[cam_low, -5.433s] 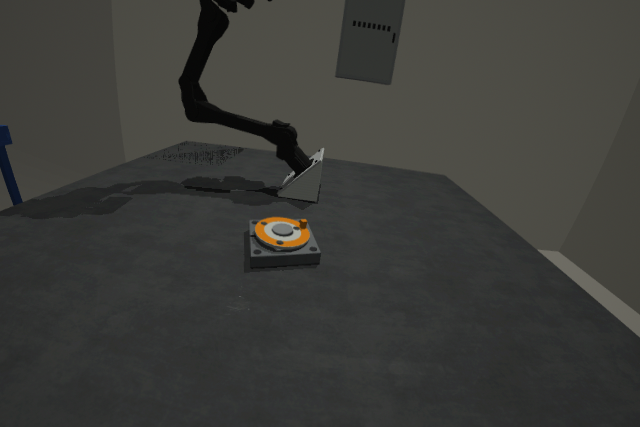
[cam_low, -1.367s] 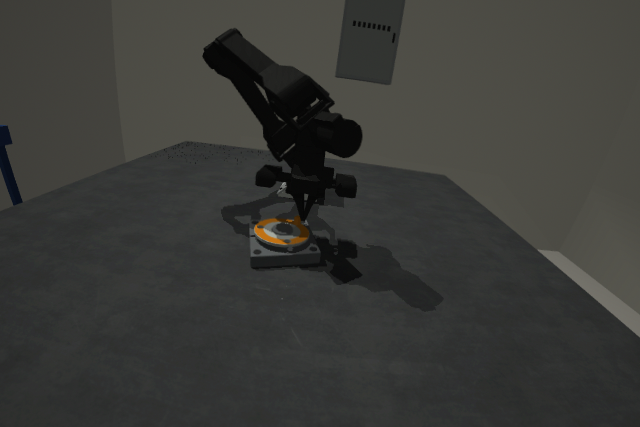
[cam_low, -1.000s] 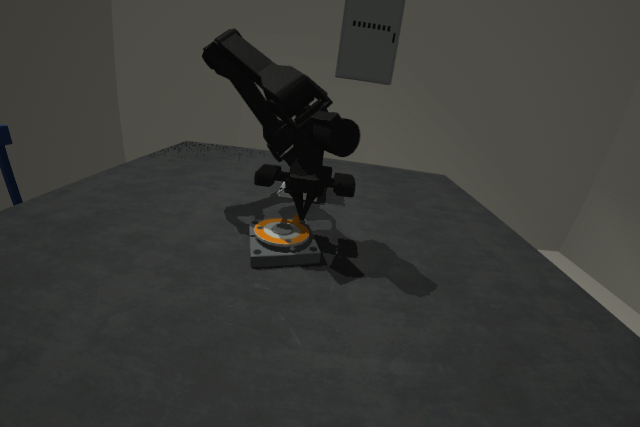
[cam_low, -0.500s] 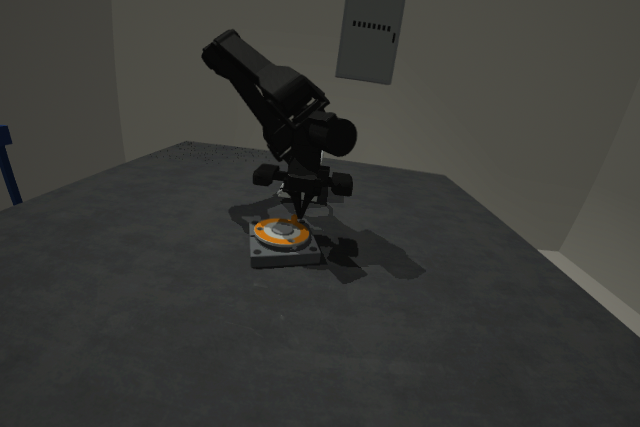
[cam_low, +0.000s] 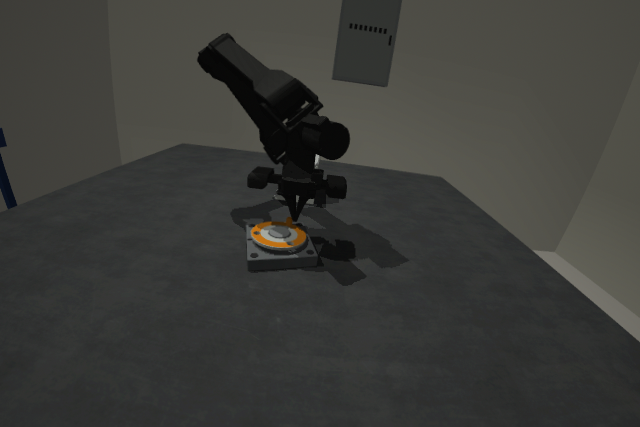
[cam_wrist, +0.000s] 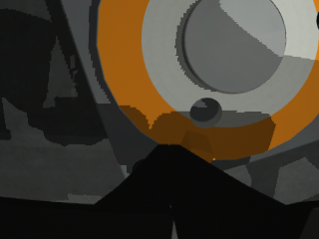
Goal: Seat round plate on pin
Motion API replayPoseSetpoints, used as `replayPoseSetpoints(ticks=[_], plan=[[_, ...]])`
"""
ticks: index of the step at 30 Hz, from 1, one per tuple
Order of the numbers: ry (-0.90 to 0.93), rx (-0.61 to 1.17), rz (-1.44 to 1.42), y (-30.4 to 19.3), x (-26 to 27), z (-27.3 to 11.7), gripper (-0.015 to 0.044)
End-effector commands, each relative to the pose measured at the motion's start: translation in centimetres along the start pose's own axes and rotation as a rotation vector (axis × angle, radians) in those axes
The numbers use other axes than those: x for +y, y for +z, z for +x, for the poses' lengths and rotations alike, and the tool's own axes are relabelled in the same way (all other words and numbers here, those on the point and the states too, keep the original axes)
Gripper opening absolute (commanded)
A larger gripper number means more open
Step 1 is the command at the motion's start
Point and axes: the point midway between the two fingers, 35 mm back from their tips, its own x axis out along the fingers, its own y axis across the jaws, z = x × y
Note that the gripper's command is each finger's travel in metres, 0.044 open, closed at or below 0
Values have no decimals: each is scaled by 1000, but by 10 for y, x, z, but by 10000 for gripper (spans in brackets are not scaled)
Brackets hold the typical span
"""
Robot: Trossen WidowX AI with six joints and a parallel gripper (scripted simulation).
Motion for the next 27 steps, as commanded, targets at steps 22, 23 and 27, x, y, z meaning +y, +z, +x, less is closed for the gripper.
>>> replayPoseSetpoints(ticks=[22,23,27], plan=[[-16,11,-8,-6,-15,3,0],[-16,11,-8,-6,-15,3,0],[-16,11,-8,-6,-17,3,0]])
